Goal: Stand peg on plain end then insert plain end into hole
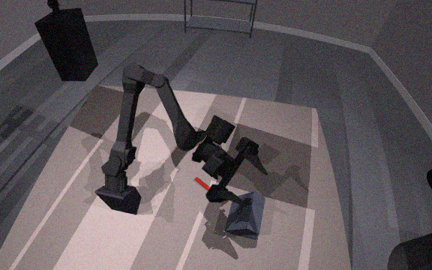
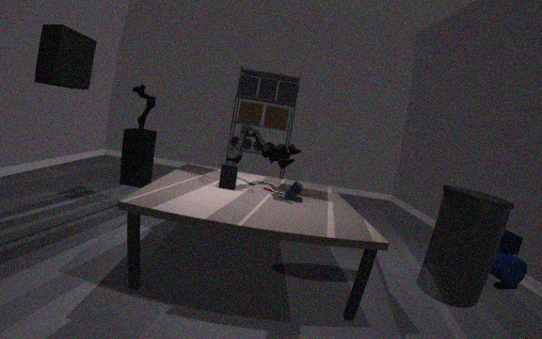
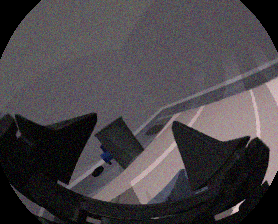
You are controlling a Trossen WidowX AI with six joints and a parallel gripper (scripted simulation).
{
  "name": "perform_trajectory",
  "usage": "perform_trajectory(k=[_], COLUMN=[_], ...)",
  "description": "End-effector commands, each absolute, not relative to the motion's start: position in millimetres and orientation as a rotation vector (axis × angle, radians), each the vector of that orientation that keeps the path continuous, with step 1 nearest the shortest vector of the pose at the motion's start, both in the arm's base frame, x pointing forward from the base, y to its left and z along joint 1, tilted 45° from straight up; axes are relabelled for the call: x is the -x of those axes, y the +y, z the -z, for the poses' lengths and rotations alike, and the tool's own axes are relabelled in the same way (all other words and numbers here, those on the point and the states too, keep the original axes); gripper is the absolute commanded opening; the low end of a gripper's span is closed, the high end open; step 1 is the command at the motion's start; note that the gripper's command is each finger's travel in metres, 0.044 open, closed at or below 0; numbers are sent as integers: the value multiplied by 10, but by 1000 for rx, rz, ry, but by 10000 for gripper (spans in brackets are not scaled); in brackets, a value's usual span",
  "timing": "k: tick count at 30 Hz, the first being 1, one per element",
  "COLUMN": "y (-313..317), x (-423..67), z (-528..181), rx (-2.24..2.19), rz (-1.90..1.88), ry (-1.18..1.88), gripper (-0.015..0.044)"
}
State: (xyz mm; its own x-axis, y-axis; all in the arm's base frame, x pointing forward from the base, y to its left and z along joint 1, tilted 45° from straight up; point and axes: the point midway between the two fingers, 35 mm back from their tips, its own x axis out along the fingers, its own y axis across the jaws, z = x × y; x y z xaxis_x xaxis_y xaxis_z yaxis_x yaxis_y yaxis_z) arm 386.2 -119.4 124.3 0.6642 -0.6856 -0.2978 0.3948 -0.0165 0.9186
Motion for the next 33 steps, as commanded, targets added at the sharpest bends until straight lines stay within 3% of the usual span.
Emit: perform_trajectory(k=[1,33], y=[-1133,-261], x=[-3943,-3836], z=[-1126,-494], rx=[-1276,-998], rz=[866,500], ry=[-121,924], gripper=[440,440])
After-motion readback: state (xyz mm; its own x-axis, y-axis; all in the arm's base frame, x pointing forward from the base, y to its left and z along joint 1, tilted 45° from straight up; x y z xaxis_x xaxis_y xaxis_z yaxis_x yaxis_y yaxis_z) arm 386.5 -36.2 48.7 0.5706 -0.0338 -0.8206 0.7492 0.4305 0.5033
